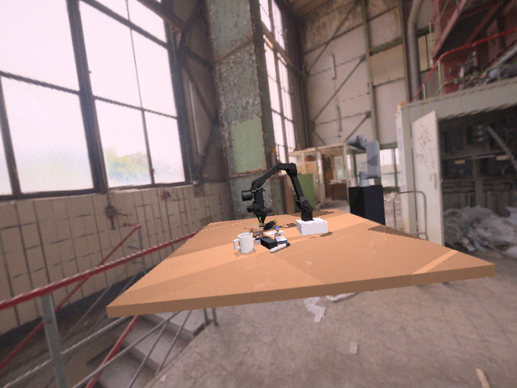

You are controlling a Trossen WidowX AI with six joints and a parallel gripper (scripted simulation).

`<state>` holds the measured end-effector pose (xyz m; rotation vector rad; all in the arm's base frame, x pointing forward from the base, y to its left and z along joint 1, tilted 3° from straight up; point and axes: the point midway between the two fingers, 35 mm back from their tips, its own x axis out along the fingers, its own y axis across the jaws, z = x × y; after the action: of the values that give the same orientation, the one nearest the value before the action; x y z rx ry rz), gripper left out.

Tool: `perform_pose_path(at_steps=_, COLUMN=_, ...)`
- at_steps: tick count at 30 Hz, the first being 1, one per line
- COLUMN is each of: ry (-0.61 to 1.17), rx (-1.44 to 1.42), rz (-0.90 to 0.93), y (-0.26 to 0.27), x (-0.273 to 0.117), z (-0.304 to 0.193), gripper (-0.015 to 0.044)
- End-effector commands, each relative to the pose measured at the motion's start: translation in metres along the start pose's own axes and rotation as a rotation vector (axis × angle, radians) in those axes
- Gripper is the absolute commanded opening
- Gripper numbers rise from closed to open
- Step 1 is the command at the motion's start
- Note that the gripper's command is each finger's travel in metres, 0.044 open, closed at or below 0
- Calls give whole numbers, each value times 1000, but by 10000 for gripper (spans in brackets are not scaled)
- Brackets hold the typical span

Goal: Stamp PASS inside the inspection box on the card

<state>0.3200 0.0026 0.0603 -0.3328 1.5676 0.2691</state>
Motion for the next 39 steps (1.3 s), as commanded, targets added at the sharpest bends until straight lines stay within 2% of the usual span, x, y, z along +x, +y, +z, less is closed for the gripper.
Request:
perform_pose_path(at_steps=1, ry=-4, rx=-83, rz=-6, y=-15, x=-2, z=-18, gripper=0)
perform_pose_path(at_steps=21, ry=5, rx=-466, rz=-13, y=-57, x=3, z=-109, gripper=0)
perform_pose_path(at_steps=39, ry=4, rx=-478, rz=-13, y=-58, x=12, z=-111, gripper=0)
